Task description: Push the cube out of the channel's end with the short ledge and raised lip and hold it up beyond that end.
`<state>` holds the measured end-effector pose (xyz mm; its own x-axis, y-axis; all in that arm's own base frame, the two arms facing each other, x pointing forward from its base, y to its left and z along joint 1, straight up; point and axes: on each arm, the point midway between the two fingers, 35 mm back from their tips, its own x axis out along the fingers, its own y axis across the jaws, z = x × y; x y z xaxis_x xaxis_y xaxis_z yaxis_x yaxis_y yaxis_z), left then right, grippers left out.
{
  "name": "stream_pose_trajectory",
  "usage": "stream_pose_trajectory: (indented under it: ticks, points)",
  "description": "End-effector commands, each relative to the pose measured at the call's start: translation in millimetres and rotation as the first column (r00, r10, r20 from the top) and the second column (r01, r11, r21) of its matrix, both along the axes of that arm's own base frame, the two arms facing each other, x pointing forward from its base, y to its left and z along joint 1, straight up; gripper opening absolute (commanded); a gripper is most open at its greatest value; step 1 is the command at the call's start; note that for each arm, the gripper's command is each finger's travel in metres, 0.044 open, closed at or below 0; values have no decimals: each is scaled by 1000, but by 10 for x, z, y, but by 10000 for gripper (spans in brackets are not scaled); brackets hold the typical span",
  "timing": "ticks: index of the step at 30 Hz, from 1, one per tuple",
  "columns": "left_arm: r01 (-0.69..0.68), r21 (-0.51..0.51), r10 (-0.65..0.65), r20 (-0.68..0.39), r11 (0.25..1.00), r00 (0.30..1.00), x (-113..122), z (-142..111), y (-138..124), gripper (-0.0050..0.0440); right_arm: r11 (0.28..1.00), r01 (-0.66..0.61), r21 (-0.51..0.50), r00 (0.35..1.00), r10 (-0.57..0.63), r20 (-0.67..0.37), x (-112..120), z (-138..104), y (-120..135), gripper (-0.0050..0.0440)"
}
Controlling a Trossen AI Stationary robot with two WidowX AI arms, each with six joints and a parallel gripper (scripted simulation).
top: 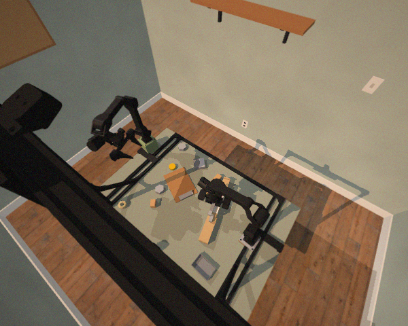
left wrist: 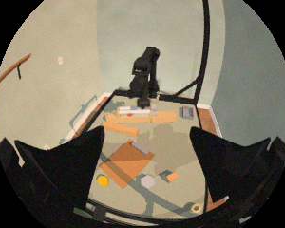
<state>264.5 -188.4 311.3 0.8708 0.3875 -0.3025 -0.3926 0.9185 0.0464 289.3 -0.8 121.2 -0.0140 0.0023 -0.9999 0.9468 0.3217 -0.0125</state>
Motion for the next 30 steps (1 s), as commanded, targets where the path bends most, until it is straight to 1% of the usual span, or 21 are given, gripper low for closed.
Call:
stream_pose_trajectory:
  ticks: [1, 5, 7, 11, 22, 24, 27, 30]
  points:
    - [0, -1, 0, 2, 1000, 1000, -1, 3, -1, 400, 1000, 2, -2, 1000, -2, 14, -46, 29, 275, 40]
    - [0, -1, 0, 2, 1000, 1000, -1, 3, -1, 400, 1000, 4, -2, 1000, -4, 14, -110, 29, 550, 40]
    - [0, -1, 0, 2, 1000, 1000, -1, 3, -1, 400, 1000, 4, -2, 1000, -4, 14, -110, 29, 550, 40]
    - [0, -1, 0, 2, 1000, 1000, -1, 3, -1, 400, 1000, 6, -2, 1000, -6, 14, -200, 28, 815, 40]
    - [0, -1, 0, 2, 1000, 1000, -1, 3, -1, 400, 1000, 12, -2, 1000, -12, 14, -570, 25, 1473, 40]
    - [0, -1, 0, 2, 1000, 1000, -1, 3, -1, 400, 1000, 12, -2, 1000, -12, 14, -570, 25, 1473, 40]
    - [0, -1, 0, 2, 1000, 1000, -1, 3, -1, 400, 1000, 13, -2, 1000, -13, 14, -691, 23, 1621, 40]
    - [0, -1, 0, 2, 1000, 1000, -1, 3, -1, 400, 1000, 13, -2, 1000, -13, 14, -721, 23, 1654, 40]
